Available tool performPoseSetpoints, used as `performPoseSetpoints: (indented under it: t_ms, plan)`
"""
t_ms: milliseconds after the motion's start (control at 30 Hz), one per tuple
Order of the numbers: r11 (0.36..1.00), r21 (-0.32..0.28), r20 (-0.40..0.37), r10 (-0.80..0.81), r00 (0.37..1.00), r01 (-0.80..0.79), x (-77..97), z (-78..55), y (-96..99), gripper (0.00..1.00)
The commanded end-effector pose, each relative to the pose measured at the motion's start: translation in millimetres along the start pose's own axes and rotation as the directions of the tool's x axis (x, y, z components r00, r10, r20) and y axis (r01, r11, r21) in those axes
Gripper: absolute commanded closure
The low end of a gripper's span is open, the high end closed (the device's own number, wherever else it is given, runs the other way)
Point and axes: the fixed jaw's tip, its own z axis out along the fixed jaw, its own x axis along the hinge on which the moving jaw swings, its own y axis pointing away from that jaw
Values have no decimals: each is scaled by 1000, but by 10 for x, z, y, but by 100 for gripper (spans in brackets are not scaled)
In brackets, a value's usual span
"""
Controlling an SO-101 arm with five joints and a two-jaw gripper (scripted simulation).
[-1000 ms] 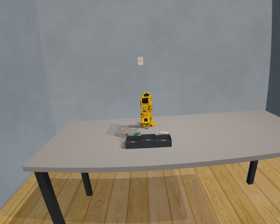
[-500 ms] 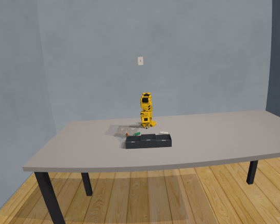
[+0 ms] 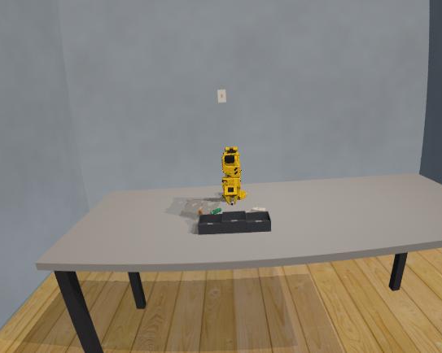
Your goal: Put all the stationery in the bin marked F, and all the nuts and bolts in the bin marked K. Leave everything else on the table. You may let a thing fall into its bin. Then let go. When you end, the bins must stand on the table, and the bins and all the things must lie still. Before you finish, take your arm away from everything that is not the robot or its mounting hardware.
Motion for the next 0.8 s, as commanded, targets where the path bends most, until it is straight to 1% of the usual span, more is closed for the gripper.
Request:
performPoseSetpoints:
  t_ms: [0, 200, 567, 767]
  plan:
    - [1000, -2, 72, 0, 997, 0, -135, -96, 20, 100]
    - [1000, -2, 84, -2, 996, 2, -190, -87, 26, 100]
    - [1000, -2, 88, -3, 996, 3, -208, -86, 27, 100]
    - [1000, -2, 103, -5, 995, 6, -284, -83, 33, 100]
